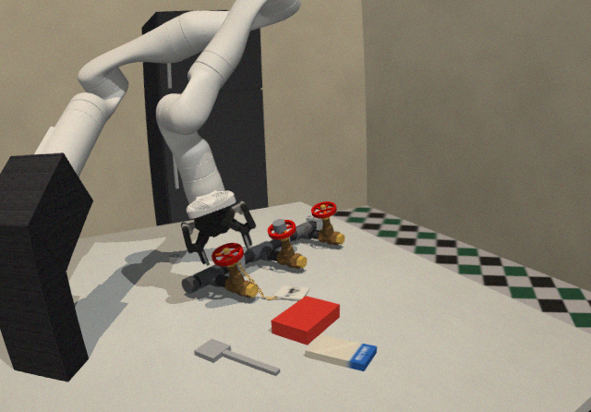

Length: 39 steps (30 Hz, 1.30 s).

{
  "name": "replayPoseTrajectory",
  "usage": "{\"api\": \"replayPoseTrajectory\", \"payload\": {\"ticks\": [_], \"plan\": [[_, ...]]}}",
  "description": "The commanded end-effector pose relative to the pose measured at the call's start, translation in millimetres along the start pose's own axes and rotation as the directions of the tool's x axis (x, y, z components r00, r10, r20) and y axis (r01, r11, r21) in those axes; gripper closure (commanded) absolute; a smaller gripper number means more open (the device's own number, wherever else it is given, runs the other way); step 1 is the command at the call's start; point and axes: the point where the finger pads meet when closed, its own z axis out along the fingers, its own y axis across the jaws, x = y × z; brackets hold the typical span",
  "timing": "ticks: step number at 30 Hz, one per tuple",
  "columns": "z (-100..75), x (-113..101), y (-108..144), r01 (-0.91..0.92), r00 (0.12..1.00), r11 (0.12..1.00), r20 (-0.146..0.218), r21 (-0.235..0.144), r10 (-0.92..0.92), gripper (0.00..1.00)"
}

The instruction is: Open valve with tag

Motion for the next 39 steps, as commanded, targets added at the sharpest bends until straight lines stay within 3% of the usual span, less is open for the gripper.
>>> {"api": "replayPoseTrajectory", "payload": {"ticks": [1,23,39], "plan": [[0.6,-2.1,-0.8,0.005,1.0,1.0,0.003,0.003,-0.005,0.0],[0.6,-2.1,-0.7,-0.006,1.0,1.0,0.003,0.003,0.006,0.0],[0.6,-2.1,-0.7,-0.111,0.994,0.994,0.003,0.003,0.111,0.0]]}}
